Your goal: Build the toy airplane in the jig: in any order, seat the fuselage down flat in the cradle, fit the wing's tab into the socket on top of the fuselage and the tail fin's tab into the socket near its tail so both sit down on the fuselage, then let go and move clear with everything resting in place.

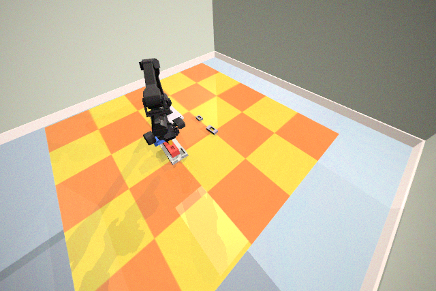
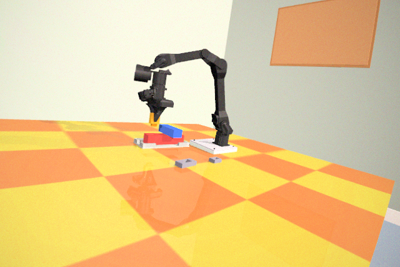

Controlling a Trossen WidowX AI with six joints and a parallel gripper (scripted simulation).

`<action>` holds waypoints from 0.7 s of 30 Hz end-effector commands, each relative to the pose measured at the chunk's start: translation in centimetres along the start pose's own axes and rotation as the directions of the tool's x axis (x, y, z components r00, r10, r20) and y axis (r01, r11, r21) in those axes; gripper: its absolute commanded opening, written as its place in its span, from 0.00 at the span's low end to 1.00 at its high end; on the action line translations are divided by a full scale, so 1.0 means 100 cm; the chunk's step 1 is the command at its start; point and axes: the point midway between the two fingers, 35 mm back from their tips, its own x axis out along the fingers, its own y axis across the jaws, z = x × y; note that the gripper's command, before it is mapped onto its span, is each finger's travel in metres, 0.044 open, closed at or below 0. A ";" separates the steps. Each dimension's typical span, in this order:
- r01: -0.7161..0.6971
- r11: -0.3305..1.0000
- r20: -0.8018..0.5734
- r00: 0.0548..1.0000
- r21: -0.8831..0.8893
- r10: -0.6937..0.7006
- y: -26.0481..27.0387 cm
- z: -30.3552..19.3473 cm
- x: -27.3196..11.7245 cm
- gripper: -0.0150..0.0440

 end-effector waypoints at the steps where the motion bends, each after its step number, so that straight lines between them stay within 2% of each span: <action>1: -0.003 1.000 0.004 1.000 -0.006 0.003 0.000 0.001 0.000 0.36; 21: -0.003 1.000 0.004 1.000 -0.006 0.003 0.000 0.003 0.014 0.36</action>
